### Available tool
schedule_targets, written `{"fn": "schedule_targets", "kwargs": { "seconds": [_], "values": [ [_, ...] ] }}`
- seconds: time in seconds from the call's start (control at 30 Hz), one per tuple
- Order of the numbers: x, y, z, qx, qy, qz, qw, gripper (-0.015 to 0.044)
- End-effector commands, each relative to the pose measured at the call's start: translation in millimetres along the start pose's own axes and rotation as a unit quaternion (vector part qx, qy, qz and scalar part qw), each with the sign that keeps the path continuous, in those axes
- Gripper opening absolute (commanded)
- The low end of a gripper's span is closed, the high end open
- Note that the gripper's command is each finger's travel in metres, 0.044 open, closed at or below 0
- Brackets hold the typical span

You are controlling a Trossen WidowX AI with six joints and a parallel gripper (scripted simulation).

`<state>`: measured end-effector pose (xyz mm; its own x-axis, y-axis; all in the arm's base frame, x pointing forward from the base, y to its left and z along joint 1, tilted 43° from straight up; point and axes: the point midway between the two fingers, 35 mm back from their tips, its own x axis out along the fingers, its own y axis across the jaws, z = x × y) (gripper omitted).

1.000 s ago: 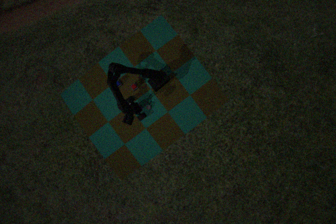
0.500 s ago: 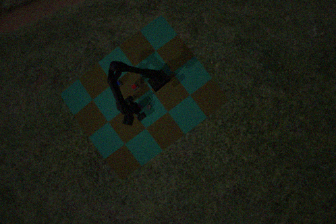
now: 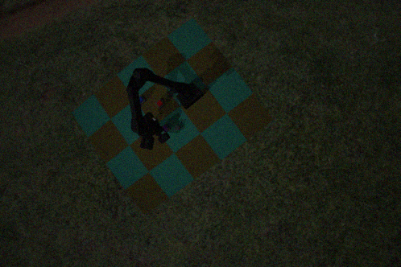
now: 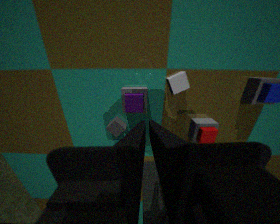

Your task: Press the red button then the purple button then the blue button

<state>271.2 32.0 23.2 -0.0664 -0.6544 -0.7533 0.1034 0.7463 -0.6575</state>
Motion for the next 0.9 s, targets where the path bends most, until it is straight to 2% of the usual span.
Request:
{"fn": "schedule_targets", "kwargs": {
  "seconds": [0.0,0.17,0.33,0.57,0.73,0.87],
  "values": [
    [-7,-61,23,0.012,-0.007,0.013,1.0,0.002],
    [-6,-147,28,0.013,-0.01,0.01,1.0,0.002],
    [-7,-227,9,0.016,-0.007,-0.01,1.0,0.002],
    [-5,-234,6,0.016,-0.006,-0.012,1.0,0.002],
    [51,-236,7,0.017,-0.007,-0.014,1.0,0.002],
    [54,-236,7,0.016,-0.007,-0.014,1.0,0.002]
  ]
}}
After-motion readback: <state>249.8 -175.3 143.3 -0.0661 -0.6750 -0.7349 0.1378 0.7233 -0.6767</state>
